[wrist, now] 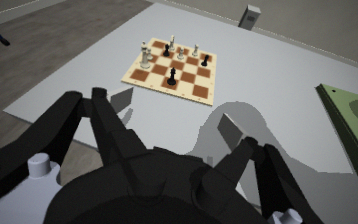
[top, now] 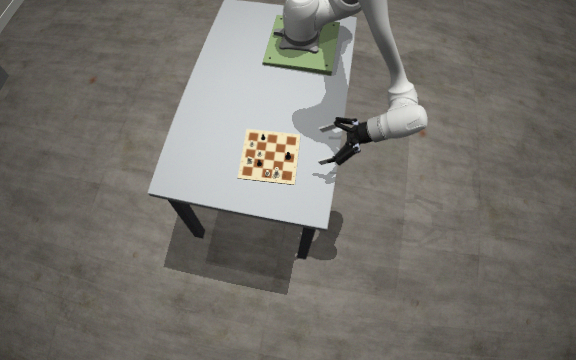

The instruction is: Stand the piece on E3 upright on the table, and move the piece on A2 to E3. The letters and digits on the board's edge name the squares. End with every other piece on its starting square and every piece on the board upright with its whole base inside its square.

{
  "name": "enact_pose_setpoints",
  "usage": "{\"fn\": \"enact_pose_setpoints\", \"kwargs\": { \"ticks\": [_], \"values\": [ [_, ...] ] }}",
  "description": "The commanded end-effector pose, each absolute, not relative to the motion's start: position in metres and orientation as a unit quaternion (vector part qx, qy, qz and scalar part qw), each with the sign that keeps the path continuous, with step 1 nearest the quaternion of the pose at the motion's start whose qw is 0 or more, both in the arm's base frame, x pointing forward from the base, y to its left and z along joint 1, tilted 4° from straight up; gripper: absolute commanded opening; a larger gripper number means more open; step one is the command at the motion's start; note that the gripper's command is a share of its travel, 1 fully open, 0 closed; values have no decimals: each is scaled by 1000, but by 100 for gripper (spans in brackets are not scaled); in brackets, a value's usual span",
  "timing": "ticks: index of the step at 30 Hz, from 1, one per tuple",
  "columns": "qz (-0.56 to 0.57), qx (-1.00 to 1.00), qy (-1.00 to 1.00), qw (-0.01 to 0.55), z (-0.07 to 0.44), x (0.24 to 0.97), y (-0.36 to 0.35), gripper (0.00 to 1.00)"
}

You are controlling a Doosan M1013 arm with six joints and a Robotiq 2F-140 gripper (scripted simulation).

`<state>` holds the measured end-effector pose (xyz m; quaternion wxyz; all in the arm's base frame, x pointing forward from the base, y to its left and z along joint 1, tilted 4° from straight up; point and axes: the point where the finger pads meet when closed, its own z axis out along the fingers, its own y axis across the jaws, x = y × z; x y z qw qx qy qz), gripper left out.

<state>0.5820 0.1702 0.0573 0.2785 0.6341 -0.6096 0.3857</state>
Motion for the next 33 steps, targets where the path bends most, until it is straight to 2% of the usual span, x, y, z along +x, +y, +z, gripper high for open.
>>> {"fn": "enact_pose_setpoints", "kwargs": {
  "ticks": [1, 18, 33],
  "values": [
    [386, 634, -610, 278, 57, 582, 170, 100],
    [387, 633, -610, 278, 61, 582, 170, 100],
    [387, 633, -610, 278, 132, 579, 174, 100]
  ]
}}
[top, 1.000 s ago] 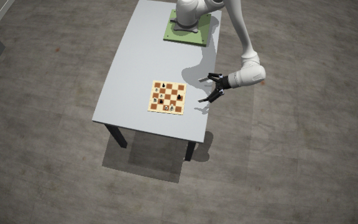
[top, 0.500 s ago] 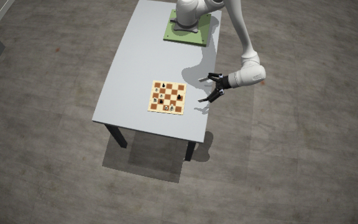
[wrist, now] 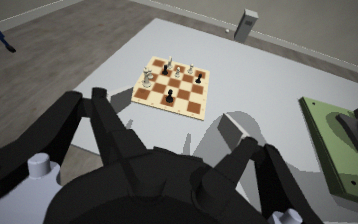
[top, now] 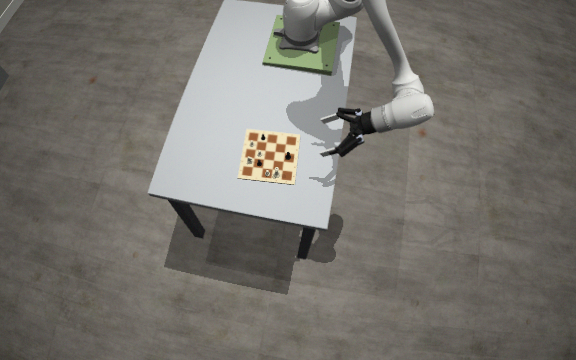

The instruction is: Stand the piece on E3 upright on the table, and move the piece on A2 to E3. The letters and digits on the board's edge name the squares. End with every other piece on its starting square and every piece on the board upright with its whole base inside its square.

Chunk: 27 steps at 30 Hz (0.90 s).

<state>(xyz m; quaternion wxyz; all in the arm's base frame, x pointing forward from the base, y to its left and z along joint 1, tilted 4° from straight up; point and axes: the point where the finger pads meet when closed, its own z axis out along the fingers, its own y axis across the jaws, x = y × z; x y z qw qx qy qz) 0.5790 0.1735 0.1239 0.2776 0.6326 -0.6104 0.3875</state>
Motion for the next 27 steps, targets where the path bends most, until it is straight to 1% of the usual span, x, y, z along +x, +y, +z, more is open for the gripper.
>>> {"fn": "enact_pose_setpoints", "kwargs": {
  "ticks": [1, 5, 13, 16, 20, 22, 27],
  "values": [
    [387, 633, -610, 278, 137, 578, 174, 100],
    [387, 633, -610, 278, 146, 578, 175, 100],
    [377, 612, -641, 268, 148, 583, 166, 100],
    [341, 541, -731, 236, 150, 599, 141, 100],
    [290, 443, -826, 191, 155, 636, 87, 100],
    [265, 396, -862, 170, 155, 636, 87, 100],
    [194, 263, -939, 110, 158, 665, 44, 100]
  ]
}}
